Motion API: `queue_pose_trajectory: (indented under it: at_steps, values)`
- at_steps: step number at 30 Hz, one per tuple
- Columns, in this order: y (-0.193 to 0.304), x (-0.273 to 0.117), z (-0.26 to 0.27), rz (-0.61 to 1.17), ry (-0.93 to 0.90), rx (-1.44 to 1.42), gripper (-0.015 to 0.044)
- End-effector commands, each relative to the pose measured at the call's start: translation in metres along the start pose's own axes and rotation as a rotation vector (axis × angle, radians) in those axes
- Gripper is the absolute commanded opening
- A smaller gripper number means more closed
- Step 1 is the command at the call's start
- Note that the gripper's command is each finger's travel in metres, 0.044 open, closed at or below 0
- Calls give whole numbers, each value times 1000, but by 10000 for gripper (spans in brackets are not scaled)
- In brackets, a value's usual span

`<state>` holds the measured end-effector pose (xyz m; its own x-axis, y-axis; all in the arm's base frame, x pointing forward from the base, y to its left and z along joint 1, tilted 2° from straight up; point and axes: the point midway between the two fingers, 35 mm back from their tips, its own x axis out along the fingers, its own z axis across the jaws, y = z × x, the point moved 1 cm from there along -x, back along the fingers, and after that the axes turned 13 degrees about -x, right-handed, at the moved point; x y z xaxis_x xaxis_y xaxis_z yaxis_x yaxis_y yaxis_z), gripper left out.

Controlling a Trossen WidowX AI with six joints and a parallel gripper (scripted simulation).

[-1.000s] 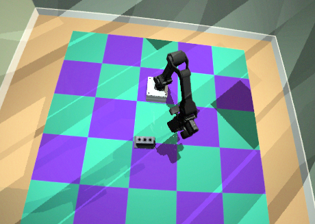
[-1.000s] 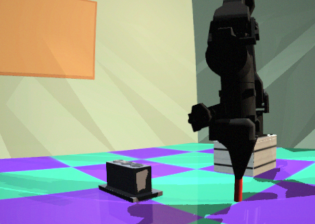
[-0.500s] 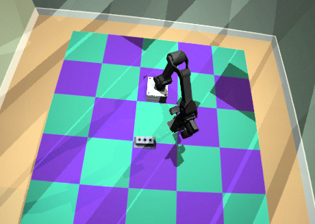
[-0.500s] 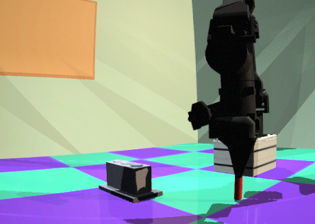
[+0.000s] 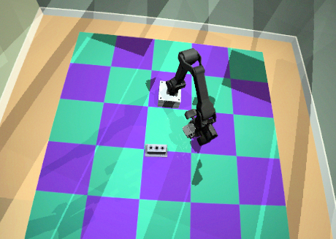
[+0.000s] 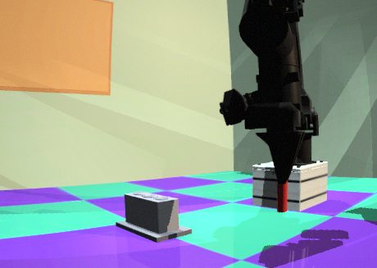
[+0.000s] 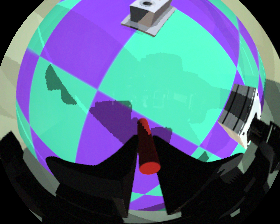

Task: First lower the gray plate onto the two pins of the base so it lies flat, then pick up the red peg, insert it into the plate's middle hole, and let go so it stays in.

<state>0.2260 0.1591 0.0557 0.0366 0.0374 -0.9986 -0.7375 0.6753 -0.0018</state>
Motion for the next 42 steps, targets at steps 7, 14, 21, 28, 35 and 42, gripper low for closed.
queue_pose_trajectory:
  at_steps: [7,14,21,28,35,42]
  values:
    - [-1,-32,2,-6,-1,4,0]
    - [-12,-26,4,-2,0,0,0]
    - [-32,-27,5,-4,0,1,0]
    - [-53,-28,5,-6,0,1,0]
    - [-73,-29,3,-8,0,1,0]
    - [-93,-29,0,-10,0,3,0]
